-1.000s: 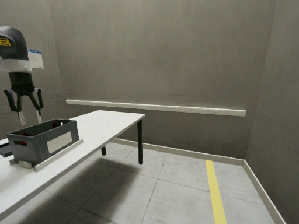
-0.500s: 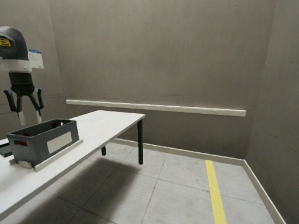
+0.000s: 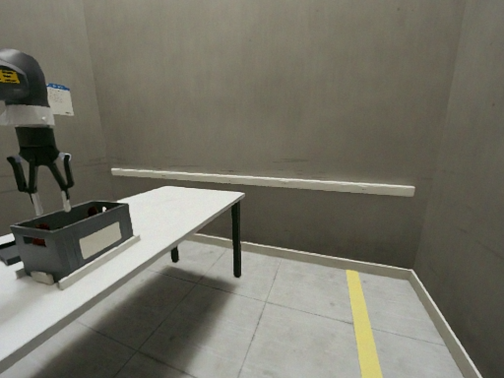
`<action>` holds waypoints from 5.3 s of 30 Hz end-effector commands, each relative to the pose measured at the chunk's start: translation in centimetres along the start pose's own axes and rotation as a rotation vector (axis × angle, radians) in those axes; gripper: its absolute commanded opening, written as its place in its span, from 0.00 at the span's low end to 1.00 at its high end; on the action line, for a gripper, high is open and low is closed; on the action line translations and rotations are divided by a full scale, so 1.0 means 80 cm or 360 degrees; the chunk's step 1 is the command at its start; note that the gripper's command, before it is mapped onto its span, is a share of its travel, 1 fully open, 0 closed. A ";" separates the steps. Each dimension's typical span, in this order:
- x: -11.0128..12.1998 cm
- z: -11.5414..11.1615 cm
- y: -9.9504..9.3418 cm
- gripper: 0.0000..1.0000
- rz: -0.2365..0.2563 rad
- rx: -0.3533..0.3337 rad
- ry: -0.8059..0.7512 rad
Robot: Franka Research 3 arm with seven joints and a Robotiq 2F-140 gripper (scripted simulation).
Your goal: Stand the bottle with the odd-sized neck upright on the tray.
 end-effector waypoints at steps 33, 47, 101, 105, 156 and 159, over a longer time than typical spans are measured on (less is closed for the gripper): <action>0.002 0.000 0.038 0.44 -0.0010 0.0004 0.0000; 0.002 0.000 0.039 0.44 -0.0010 0.0004 0.0000; 0.003 -0.001 0.039 0.44 -0.0010 0.0004 0.0000; 0.003 -0.001 0.039 0.44 -0.0010 0.0004 0.0000; 0.004 -0.001 0.039 0.44 -0.0010 0.0004 0.0000; 0.004 -0.001 0.039 0.44 -0.0010 0.0004 0.0000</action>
Point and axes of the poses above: the point where the finger pads meet when closed, its own y axis out along the fingers, its own x axis across the jaws, z = x × y, the point moved 5 cm from there along -y, back along the fingers, and after that the axes turned 5 degrees about -y, right-handed, at the moved point
